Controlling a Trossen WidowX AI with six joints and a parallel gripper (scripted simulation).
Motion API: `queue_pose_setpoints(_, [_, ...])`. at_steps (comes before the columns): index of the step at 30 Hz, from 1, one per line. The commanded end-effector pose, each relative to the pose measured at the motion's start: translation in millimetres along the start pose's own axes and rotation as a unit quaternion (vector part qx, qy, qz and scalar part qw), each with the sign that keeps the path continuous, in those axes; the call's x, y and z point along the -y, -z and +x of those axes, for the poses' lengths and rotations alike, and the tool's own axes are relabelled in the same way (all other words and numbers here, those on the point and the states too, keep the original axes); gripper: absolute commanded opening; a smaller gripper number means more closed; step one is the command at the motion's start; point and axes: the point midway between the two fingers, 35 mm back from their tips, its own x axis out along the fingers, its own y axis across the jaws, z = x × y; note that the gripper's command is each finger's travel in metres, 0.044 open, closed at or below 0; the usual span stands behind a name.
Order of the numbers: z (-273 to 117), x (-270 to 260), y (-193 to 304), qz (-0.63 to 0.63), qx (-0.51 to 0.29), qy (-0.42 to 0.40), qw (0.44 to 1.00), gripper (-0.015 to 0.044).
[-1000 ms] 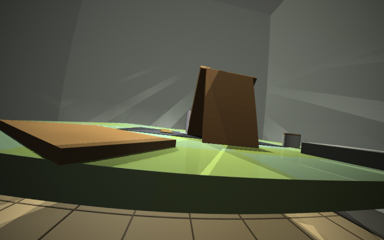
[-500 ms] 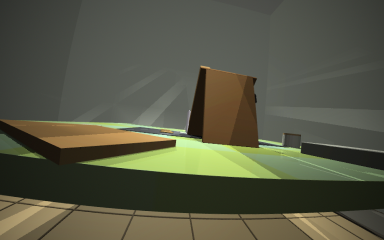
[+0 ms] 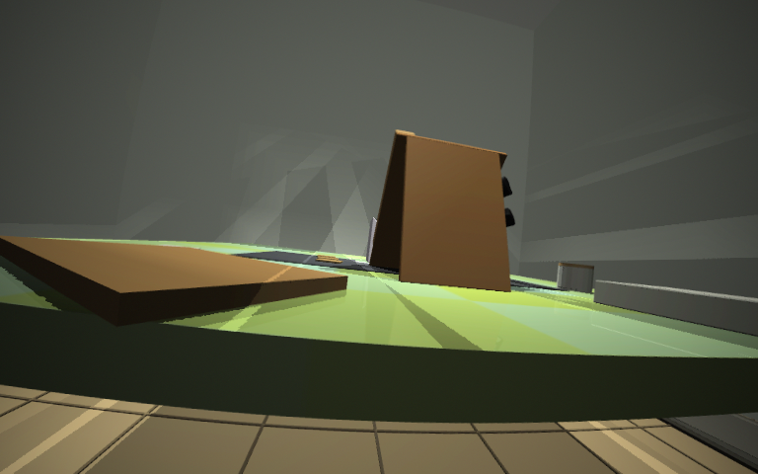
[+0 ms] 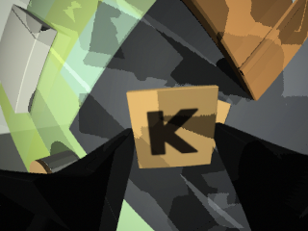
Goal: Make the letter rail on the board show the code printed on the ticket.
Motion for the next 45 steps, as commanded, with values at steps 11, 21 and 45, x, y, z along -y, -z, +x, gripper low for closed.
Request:
queue_pose_setpoints(11, [-14,-40,-23,-0.205,0.086,-0.068,0.973,0.0])
queue_pose_setpoints(21, [-29,-70,-38,-0.342,0.162,-0.099,0.92,0.0])
queue_pose_setpoints(45, [-34,-75,-45,-0.386,0.19,-0.106,0.897,0.0])
